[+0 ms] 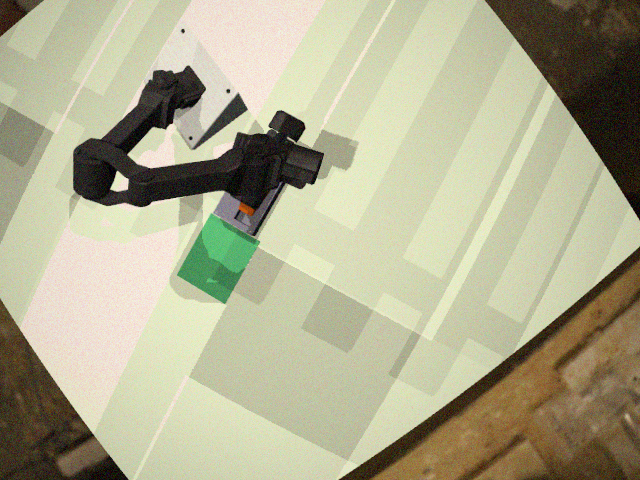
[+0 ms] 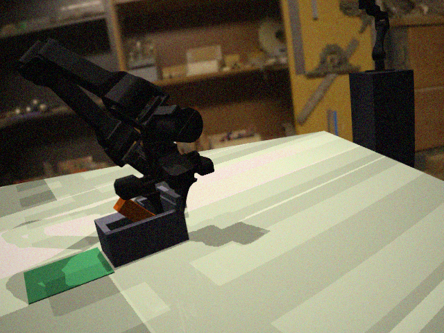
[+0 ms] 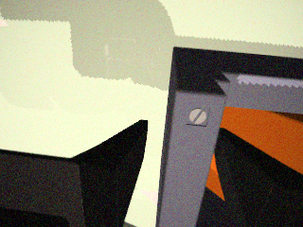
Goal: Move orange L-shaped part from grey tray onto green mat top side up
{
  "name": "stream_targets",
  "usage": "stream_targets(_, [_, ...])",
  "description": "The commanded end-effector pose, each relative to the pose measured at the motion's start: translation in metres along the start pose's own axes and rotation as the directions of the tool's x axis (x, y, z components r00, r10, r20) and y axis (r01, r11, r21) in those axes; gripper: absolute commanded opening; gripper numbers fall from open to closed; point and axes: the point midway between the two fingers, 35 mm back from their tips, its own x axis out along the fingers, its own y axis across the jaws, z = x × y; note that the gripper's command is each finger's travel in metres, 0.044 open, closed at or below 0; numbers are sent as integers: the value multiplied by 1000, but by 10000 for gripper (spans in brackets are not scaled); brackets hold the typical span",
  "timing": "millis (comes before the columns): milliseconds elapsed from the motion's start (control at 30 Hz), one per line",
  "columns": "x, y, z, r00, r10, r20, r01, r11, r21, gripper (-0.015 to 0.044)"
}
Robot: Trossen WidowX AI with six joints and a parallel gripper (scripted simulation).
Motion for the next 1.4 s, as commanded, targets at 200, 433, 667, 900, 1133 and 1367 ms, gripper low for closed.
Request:
stream_targets(200, [0,0,0,1000,0,0,0,1000,0,180])
stream_targets(433, [-7,7,-1,1000,-3,-2,3,1000,-3,180])
stream_targets(667, [-19,11,0,1000,-5,-3,5,1000,-4,180])
stream_targets(900, [-98,2,1,1000,-2,-3,2,1000,-5,180])
stream_targets(1133, [-109,0,0,1000,-3,-3,3,1000,-5,180])
stream_targets(1367, [-105,1,1,1000,-4,4,5,1000,-9,180])
